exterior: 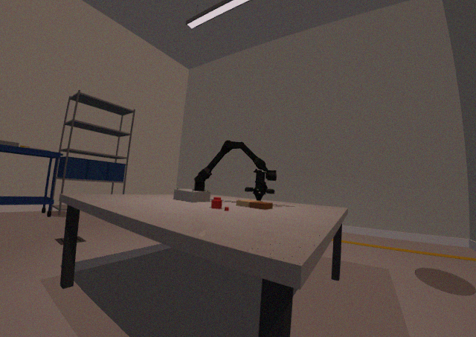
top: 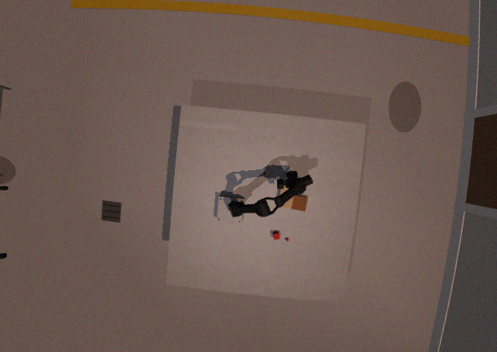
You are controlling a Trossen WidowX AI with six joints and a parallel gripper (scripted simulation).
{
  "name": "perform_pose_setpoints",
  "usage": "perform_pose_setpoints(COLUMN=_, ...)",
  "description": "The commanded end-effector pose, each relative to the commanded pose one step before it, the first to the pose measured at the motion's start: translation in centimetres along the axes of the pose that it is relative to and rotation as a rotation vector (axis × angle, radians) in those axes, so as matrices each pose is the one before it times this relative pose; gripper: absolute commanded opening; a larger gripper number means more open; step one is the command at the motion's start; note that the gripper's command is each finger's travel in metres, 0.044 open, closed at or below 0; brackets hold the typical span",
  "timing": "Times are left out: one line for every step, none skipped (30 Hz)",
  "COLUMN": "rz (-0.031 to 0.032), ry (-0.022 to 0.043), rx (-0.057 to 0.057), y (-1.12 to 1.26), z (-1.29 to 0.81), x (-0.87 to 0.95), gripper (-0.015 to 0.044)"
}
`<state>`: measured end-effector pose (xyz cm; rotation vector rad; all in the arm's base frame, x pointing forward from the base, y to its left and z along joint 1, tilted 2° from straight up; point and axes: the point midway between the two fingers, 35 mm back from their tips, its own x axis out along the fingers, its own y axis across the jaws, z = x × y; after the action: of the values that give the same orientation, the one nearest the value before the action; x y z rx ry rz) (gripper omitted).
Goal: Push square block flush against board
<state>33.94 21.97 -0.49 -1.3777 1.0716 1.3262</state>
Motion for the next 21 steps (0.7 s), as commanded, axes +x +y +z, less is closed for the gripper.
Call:
perform_pose_setpoints(rz=-0.00823, ry=0.0022, rx=-0.0034, y=-0.049, z=-0.088, x=0.454, gripper=0.0)
perform_pose_setpoints(rz=0.0, ry=0.00003, rx=0.0, y=-0.002, z=-0.037, x=0.0, gripper=0.0)
perform_pose_setpoints(rz=0.0, ry=0.00004, rx=0.0, y=-0.003, z=-0.056, x=0.0, gripper=0.0)
perform_pose_setpoints(rz=0.0, ry=0.00006, rx=0.0, y=-0.004, z=-0.074, x=0.0, gripper=0.0)
perform_pose_setpoints(rz=0.0, ry=0.00007, rx=0.0, y=-0.004, z=-0.093, x=0.0, gripper=0.0)
perform_pose_setpoints(rz=0.0, ry=0.00008, rx=0.0, y=-0.004, z=-0.105, x=0.0, gripper=0.0)
perform_pose_setpoints(rz=0.0, ry=0.00008, rx=0.0, y=-0.004, z=-0.111, x=0.0, gripper=0.0)
perform_pose_setpoints(rz=0.0, ry=0.00008, rx=0.0, y=-0.004, z=-0.112, x=0.0, gripper=0.0)
perform_pose_setpoints(rz=0.0, ry=0.00008, rx=0.0, y=-0.004, z=-0.112, x=0.001, gripper=0.0)
perform_pose_setpoints(rz=0.0, ry=0.00008, rx=0.0, y=-0.003, z=-0.112, x=0.001, gripper=0.0)
perform_pose_setpoints(rz=0.0, ry=0.00008, rx=0.0, y=-0.003, z=-0.112, x=0.001, gripper=0.0)
perform_pose_setpoints(rz=0.0, ry=0.00008, rx=0.0, y=-0.003, z=-0.112, x=0.001, gripper=0.0)
perform_pose_setpoints(rz=0.0, ry=0.00008, rx=0.0, y=-0.002, z=-0.111, x=0.001, gripper=0.0)
perform_pose_setpoints(rz=0.0, ry=0.00008, rx=0.0, y=-0.002, z=-0.111, x=0.001, gripper=0.0)
perform_pose_setpoints(rz=0.0, ry=0.00008, rx=0.0, y=-0.002, z=-0.111, x=0.001, gripper=0.0)
perform_pose_setpoints(rz=0.0, ry=0.00008, rx=0.0, y=-0.001, z=-0.111, x=0.001, gripper=0.0)
perform_pose_setpoints(rz=0.0, ry=0.00008, rx=0.0, y=-0.001, z=-0.111, x=0.001, gripper=0.0)
perform_pose_setpoints(rz=0.0, ry=0.00008, rx=0.0, y=0.0, z=-0.111, x=0.001, gripper=0.0)
perform_pose_setpoints(rz=0.0, ry=0.00008, rx=0.0, y=0.0, z=-0.111, x=0.001, gripper=0.0)
perform_pose_setpoints(rz=0.0, ry=0.00008, rx=0.0, y=0.0, z=-0.111, x=0.001, gripper=0.0)
perform_pose_setpoints(rz=0.0, ry=0.00008, rx=0.0, y=0.001, z=-0.111, x=0.001, gripper=0.0)
